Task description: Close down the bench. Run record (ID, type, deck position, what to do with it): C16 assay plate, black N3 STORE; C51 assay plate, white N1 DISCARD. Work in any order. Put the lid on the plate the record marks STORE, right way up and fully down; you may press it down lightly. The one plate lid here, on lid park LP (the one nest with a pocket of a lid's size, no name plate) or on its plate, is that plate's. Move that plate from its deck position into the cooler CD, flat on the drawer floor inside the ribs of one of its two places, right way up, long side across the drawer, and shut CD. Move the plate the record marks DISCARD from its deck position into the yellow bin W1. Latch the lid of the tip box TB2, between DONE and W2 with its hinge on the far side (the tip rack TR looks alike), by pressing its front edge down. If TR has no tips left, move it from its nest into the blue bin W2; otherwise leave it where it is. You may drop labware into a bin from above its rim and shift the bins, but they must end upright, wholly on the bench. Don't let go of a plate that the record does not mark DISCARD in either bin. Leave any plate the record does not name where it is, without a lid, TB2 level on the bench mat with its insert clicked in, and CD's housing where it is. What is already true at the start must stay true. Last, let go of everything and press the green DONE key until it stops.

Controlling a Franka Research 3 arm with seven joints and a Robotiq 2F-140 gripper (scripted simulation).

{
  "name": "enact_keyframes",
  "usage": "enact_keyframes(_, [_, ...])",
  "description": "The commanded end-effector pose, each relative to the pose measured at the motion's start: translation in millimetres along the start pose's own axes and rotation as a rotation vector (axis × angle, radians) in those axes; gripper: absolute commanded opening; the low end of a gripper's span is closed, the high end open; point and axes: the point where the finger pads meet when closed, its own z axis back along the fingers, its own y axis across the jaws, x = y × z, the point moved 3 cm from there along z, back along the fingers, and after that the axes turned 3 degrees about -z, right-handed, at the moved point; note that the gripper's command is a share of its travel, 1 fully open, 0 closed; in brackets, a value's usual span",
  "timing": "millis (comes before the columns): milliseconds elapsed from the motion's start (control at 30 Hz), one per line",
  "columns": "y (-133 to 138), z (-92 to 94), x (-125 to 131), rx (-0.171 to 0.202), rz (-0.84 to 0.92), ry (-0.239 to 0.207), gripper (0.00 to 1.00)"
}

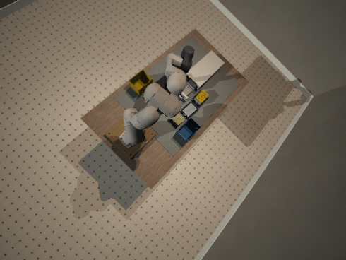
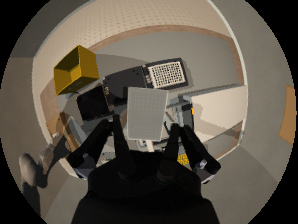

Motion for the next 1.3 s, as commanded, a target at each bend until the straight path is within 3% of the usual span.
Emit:
enact_keyframes(0, [7.2, -0.7, 9.8, -0.003, 0.279, -0.013, 0.00])
enact_keyframes(67, [11.5, -0.7, 12.9, -0.003, 0.336, -0.015, 0.00])
enact_keyframes(1267, [80.3, 0.0, 63.4, -0.003, 0.336, -0.015, 0.00])
